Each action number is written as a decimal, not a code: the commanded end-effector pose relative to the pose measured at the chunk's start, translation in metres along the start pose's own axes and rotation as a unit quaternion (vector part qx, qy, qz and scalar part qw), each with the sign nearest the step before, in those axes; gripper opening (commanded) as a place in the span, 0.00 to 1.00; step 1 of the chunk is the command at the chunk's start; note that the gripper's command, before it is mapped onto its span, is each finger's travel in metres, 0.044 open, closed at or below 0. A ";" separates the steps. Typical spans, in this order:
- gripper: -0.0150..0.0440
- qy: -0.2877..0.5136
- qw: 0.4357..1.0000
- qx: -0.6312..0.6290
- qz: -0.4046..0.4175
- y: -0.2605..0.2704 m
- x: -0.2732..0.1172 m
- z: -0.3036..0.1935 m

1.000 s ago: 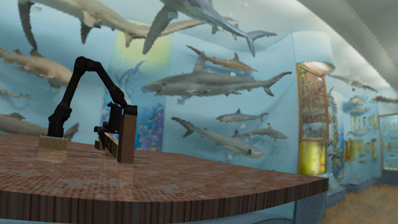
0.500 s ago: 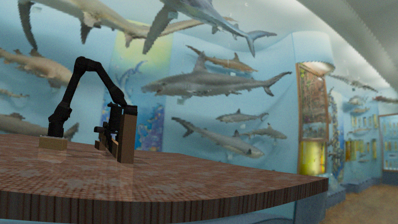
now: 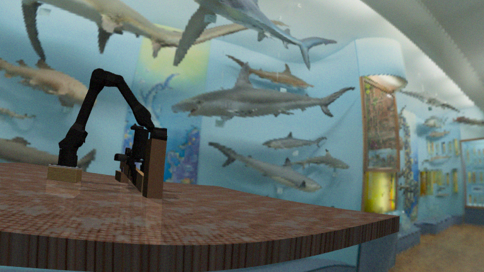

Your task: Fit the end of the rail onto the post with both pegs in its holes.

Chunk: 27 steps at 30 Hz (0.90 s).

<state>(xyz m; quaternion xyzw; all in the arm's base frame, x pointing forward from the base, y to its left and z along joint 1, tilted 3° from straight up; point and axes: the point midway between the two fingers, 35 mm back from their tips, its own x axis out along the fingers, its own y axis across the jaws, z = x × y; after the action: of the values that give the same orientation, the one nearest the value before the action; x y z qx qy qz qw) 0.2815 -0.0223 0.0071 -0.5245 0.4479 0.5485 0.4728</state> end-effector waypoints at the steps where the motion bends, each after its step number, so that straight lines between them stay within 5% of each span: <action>1: 0.25 0.002 1.000 0.001 0.000 0.000 -0.001 0.000; 27: 0.25 0.002 1.000 0.001 0.000 -0.003 -0.014 0.000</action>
<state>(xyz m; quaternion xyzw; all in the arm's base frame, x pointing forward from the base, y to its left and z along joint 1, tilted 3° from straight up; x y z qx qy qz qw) 0.2801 -0.0236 0.0141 -0.5215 0.4568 0.5493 0.4665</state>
